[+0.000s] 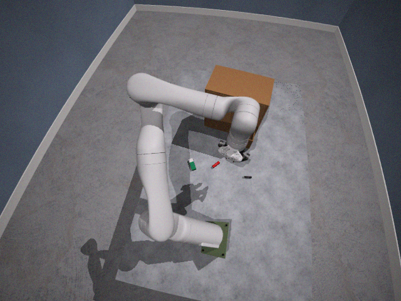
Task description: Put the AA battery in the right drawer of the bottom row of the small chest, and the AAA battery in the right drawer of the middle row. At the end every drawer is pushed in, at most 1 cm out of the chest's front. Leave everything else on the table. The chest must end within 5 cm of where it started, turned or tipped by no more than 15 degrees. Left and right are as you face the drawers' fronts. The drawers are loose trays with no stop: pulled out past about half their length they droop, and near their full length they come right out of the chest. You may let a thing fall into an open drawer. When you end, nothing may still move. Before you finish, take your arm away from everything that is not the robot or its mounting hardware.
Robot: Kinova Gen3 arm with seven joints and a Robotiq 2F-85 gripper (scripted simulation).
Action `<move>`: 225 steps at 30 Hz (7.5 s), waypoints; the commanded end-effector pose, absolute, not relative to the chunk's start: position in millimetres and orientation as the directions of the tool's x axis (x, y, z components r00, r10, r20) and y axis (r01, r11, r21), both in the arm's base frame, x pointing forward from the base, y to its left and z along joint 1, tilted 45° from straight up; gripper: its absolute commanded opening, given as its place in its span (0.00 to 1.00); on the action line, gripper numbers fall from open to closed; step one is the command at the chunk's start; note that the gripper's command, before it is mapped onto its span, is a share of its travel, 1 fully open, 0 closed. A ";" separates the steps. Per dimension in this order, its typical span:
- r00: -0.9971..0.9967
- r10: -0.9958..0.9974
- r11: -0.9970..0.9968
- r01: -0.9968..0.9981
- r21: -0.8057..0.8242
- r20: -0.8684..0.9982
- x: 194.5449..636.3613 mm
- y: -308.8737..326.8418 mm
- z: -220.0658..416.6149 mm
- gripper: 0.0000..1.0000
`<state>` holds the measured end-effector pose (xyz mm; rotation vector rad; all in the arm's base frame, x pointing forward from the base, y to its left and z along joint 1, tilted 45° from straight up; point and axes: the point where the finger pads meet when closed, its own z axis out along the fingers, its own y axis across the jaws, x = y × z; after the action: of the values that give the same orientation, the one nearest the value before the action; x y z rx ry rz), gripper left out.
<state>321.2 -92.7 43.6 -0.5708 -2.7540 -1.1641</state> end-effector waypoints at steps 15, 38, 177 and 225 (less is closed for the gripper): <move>-0.744 0.484 0.510 0.667 0.543 0.461 360.0 15.9 9.7 0.33; -0.721 0.501 0.494 0.693 0.526 0.479 361.9 24.8 6.7 0.29; -0.721 0.502 0.494 0.693 0.525 0.478 365.3 76.3 -44.9 0.09; -0.721 0.502 0.494 0.693 0.525 0.478 362.6 5.3 25.5 0.09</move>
<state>361.5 6.6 24.2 -1.0119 -2.4760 -1.0456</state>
